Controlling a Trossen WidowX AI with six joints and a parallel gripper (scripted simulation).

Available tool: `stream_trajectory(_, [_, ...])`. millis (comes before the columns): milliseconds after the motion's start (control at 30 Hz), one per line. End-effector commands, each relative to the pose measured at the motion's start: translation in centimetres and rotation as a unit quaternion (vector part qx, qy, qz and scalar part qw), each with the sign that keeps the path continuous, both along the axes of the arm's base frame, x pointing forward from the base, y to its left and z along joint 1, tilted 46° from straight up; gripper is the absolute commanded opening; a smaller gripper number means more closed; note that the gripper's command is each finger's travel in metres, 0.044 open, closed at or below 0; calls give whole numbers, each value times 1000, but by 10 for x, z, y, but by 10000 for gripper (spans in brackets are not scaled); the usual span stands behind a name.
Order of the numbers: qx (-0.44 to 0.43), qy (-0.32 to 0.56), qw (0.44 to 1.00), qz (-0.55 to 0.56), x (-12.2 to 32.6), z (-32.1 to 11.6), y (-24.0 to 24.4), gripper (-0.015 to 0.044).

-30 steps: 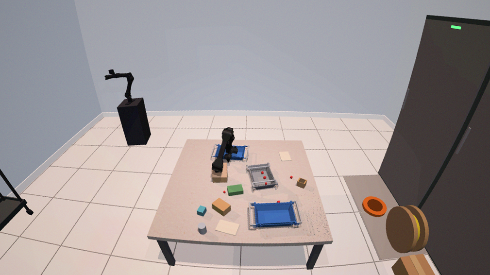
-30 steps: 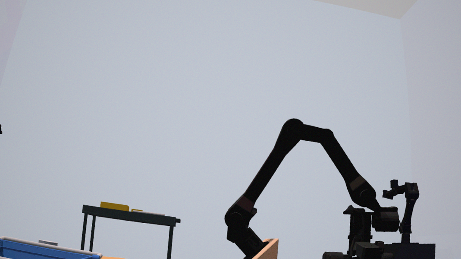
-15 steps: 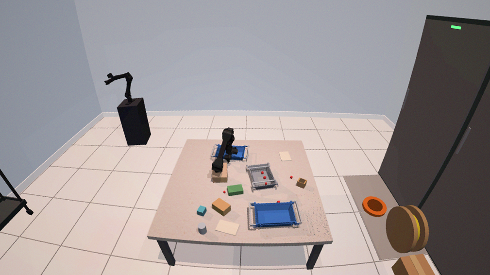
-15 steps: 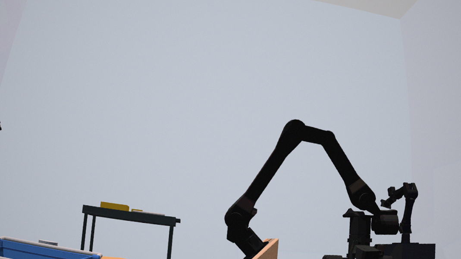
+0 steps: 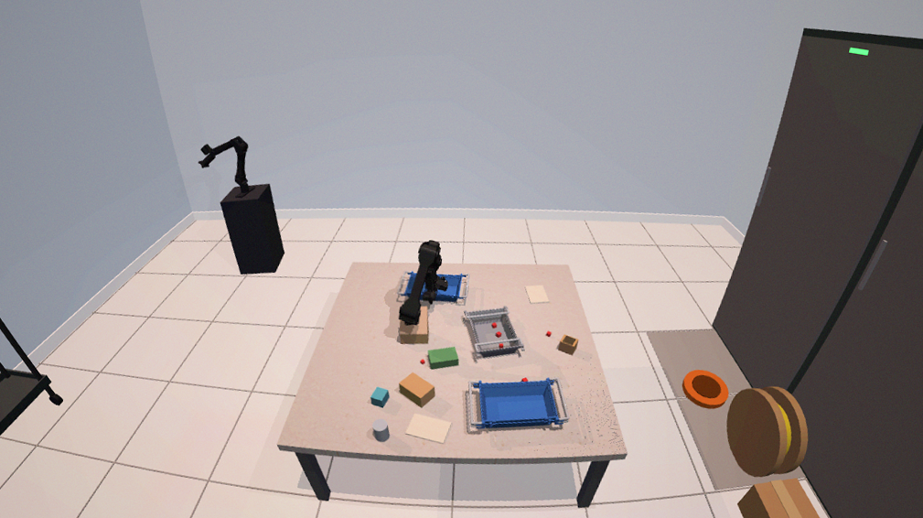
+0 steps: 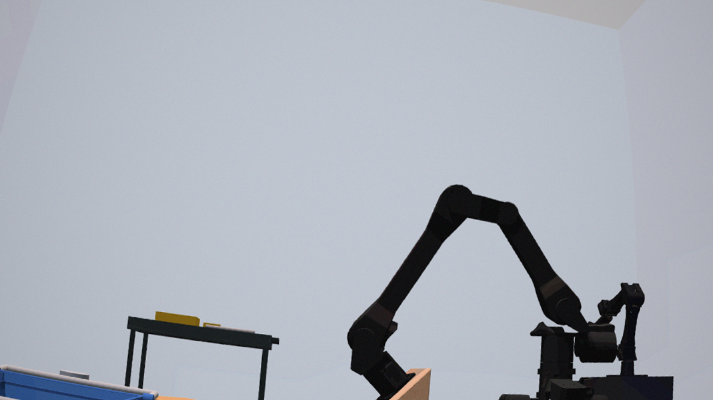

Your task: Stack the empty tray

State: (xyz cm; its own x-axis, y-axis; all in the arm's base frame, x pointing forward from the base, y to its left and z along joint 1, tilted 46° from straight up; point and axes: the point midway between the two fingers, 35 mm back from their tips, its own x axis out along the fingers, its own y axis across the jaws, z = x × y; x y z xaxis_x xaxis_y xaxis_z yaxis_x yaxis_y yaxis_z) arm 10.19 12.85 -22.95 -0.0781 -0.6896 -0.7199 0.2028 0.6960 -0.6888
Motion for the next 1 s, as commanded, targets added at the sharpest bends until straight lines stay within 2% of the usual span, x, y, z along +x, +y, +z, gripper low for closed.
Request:
stream_trajectory(0, [-2,1,1000,3,0,0,-1,175])
stream_trajectory(733, [-2,1,1000,3,0,0,-1,28])
stream_trajectory(967, [-2,1,1000,3,4,20,22,0])
